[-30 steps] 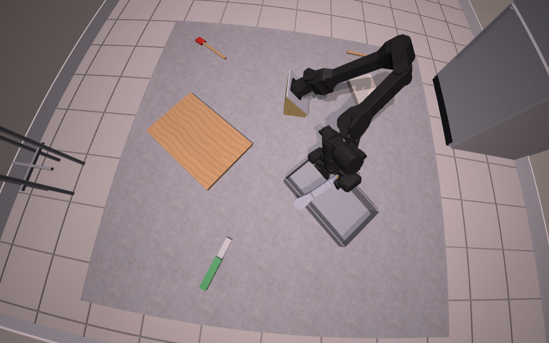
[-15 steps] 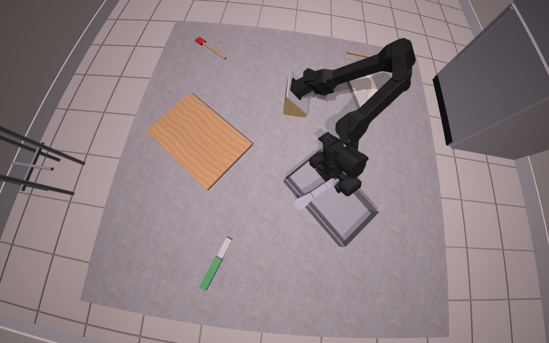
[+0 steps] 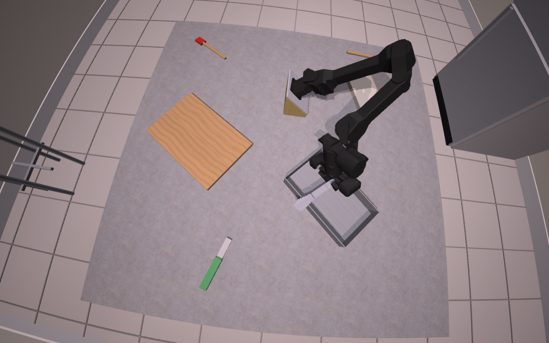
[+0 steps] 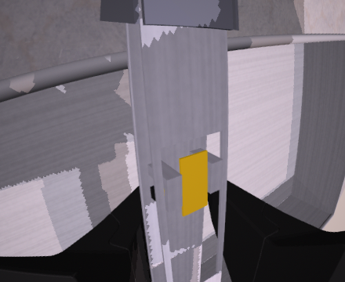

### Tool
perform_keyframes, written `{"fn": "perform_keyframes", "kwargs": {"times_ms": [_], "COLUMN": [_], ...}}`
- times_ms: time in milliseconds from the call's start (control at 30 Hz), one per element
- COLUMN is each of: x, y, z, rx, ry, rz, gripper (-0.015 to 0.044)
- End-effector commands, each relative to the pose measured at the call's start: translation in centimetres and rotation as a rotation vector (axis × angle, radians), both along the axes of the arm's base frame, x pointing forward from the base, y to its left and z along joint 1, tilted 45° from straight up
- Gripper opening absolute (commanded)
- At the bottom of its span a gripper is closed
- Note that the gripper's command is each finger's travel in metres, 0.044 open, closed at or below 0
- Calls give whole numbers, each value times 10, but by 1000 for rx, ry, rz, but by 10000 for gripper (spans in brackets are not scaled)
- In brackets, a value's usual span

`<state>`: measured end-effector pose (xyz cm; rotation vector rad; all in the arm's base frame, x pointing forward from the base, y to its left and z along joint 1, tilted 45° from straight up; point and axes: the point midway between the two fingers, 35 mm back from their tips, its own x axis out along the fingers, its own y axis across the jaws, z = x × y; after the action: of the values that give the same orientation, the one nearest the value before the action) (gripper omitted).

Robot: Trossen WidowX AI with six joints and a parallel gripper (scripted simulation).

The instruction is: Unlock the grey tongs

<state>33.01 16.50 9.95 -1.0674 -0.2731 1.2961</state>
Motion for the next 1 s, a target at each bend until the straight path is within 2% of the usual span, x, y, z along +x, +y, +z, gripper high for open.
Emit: {"fn": "perform_keyframes", "kwargs": {"times_ms": [0, 167, 433, 667, 967], "x": [0, 0, 3, 5, 4], "y": [0, 0, -9, -53, -54], "z": [1, 1, 8, 53, 54], "rx": [0, 0, -5, -4, -3], "ry": [-3, -3, -1, 8, 8], "rz": [1, 1, 1, -2, -3], "gripper": [82, 49, -150, -150, -150]}}
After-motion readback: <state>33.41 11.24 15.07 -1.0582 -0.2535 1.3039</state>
